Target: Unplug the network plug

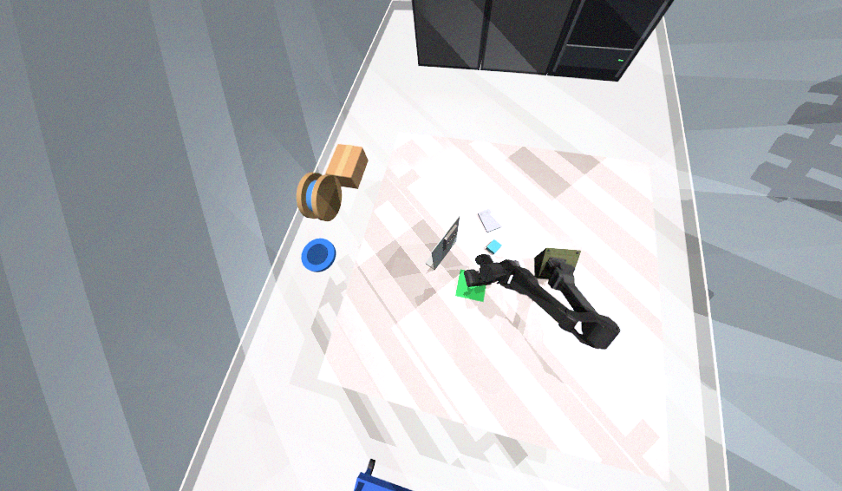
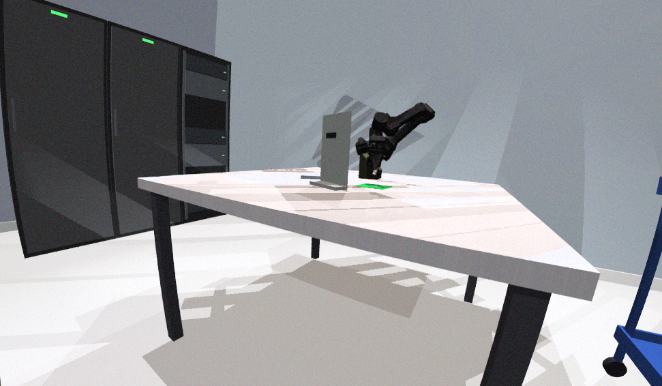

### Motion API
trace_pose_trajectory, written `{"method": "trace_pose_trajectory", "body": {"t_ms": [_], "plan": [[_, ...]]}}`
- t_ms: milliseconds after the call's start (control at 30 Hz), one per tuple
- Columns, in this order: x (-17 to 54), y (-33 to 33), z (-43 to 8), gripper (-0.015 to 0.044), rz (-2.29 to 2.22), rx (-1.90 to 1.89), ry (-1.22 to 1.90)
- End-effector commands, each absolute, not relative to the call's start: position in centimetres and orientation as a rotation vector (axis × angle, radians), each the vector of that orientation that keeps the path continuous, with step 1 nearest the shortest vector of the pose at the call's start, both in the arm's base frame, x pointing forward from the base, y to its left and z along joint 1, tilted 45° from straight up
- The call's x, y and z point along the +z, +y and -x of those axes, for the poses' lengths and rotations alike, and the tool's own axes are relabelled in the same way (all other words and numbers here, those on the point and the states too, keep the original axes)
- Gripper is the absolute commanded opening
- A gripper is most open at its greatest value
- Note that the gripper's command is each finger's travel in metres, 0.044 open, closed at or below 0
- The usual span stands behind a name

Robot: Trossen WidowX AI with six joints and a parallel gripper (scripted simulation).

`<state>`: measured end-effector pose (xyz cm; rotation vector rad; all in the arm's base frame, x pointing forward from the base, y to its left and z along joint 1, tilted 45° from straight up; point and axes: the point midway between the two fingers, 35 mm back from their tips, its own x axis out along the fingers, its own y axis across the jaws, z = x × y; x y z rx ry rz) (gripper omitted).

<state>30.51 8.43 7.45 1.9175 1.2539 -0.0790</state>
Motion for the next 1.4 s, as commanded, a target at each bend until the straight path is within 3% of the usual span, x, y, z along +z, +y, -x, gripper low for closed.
{"method": "trace_pose_trajectory", "body": {"t_ms": [0, 1367], "plan": [[6.8, 8.8, -30.3, 0.0, -1.922, -0.092, 1.258], [4.2, 11.8, -30.0, 0.0, -1.929, -0.087, 1.257]]}}
